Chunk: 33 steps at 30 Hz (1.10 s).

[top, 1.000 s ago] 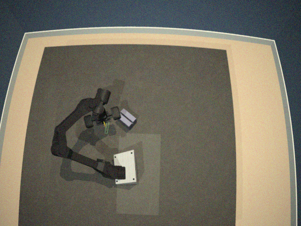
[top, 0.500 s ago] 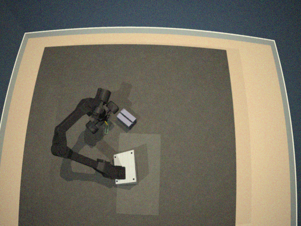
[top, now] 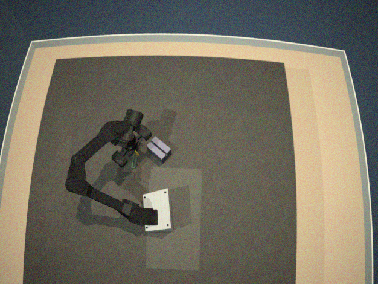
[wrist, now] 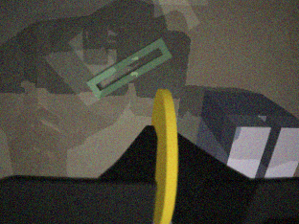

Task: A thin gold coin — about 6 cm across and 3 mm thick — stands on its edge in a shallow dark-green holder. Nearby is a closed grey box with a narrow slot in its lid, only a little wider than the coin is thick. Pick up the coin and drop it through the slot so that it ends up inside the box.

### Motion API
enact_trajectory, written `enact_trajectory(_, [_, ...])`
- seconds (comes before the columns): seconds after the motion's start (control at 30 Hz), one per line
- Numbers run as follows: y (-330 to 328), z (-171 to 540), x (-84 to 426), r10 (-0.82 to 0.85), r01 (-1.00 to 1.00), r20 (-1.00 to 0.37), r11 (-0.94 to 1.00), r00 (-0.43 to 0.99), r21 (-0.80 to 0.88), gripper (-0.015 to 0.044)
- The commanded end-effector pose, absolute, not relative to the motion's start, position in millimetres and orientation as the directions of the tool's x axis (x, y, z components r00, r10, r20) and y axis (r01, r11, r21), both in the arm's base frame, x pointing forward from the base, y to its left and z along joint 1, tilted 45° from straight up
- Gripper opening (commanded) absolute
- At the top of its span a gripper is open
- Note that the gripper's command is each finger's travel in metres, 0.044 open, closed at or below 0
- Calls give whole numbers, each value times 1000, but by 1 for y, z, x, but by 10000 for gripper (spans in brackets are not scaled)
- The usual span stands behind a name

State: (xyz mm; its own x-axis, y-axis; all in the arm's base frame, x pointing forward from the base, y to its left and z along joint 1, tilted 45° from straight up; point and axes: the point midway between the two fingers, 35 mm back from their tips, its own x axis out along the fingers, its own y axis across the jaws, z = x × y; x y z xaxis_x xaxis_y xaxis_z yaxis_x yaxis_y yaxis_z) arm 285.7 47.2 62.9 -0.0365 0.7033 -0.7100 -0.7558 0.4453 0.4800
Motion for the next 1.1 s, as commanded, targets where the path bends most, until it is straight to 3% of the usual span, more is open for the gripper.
enact_trajectory(0.0, [39,55,291,699,-756,-715,448,-37,477,0])
enact_trajectory(1.07, [-16,0,314,697,-757,-716,449,-36,475,0])
